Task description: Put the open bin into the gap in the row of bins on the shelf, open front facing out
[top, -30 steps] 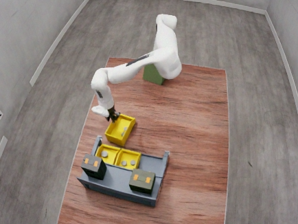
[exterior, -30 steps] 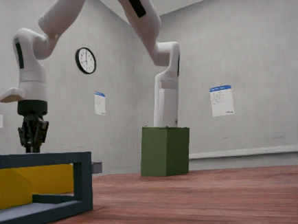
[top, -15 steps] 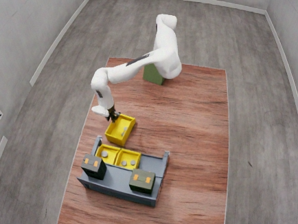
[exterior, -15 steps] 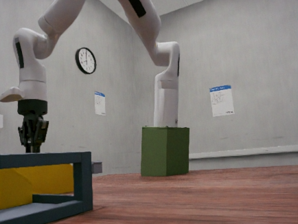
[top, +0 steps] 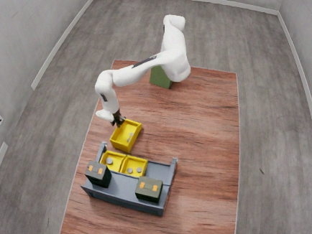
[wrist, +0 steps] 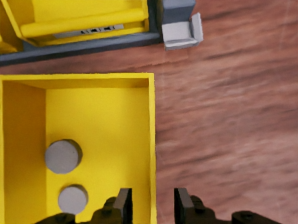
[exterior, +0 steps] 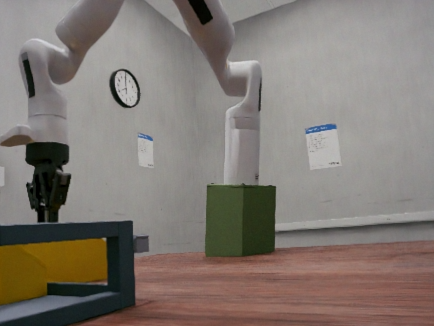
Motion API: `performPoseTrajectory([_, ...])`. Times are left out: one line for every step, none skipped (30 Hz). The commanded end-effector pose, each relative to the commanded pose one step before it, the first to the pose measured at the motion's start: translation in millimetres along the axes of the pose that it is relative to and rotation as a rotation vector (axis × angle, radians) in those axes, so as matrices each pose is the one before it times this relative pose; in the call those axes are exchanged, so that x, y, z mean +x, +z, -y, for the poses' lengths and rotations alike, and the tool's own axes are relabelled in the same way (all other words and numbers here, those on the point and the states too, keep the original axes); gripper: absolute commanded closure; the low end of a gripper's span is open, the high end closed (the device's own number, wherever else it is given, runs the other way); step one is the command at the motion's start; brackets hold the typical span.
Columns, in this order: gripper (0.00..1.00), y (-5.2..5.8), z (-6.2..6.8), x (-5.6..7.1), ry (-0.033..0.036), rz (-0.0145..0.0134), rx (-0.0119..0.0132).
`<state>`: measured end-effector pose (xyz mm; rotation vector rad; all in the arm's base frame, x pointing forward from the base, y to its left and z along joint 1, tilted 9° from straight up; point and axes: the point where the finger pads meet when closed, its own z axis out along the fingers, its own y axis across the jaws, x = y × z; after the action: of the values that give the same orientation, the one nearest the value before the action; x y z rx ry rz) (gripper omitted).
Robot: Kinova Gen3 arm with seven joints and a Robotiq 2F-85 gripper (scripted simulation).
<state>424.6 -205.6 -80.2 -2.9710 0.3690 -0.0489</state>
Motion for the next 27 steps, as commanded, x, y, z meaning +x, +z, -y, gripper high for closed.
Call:
performPoseTrajectory([0.65,-1.29,-0.14,0.62,0.00007,-0.00178,-0.00023])
performPoseTrajectory([0.65,-0.48,0.01,0.01,0.00000,-0.00001,0.00000])
performPoseTrajectory([0.65,-0.48,0.01,0.01,0.00000,-0.00001,0.00000])
performPoseTrajectory([0.65,-0.48,0.01,0.01,0.00000,-0.00001,0.00000])
performPoseTrajectory([0.65,-0.48,0.01,0.01,0.00000,-0.00001,0.00000])
performPoseTrajectory([0.65,0.00,0.00,0.00,0.00000,0.00000,0.00000])
performPoseTrajectory([0.65,0.00,0.00,0.00,0.00000,0.00000,0.00000])
performPoseTrajectory([0.65,0.00,0.00,0.00,0.00000,0.00000,0.00000])
performPoseTrajectory([0.65,0.00,0.00,0.00,0.00000,0.00000,0.00000])
performPoseTrajectory([0.65,0.00,0.00,0.00,0.00000,0.00000,0.00000])
performPoseTrajectory([0.65,0.00,0.00,0.00,0.00000,0.00000,0.00000])
performPoseTrajectory([0.65,0.00,0.00,0.00,0.00000,0.00000,0.00000])
performPoseTrajectory([0.65,0.00,0.00,0.00,0.00000,0.00000,0.00000])
performPoseTrajectory([0.65,0.00,0.00,0.00,0.00000,0.00000,0.00000])
performPoseTrajectory([0.65,0.00,0.00,0.00,0.00000,0.00000,0.00000])
performPoseTrajectory([0.65,0.00,0.00,0.00,0.00000,0.00000,0.00000])
performPoseTrajectory([0.65,0.00,0.00,0.00,0.00000,0.00000,0.00000])
performPoseTrajectory([0.65,-0.23,0.00,0.00,0.00000,0.00001,-0.00001])
performPoseTrajectory([0.65,-0.24,0.00,0.00,0.00000,0.00000,0.00000])
performPoseTrajectory([0.65,-0.24,0.00,0.00,0.00000,0.00000,0.00000])
performPoseTrajectory([0.65,-0.24,0.00,0.00,0.00000,0.00000,0.00000])
performPoseTrajectory([0.65,-0.24,0.00,0.00,0.00000,0.00000,0.00000])
performPoseTrajectory([0.65,0.00,0.00,0.00,0.00000,0.00000,0.00000])
performPoseTrajectory([0.65,0.00,0.00,0.00,0.00000,0.00000,0.00000])
performPoseTrajectory([0.65,0.00,0.00,0.00,0.00000,0.00000,0.00000])
performPoseTrajectory([0.65,0.00,0.00,0.00,0.00000,0.00000,0.00000])
performPoseTrajectory([0.65,0.00,0.00,0.00,0.00000,0.00000,0.00000])
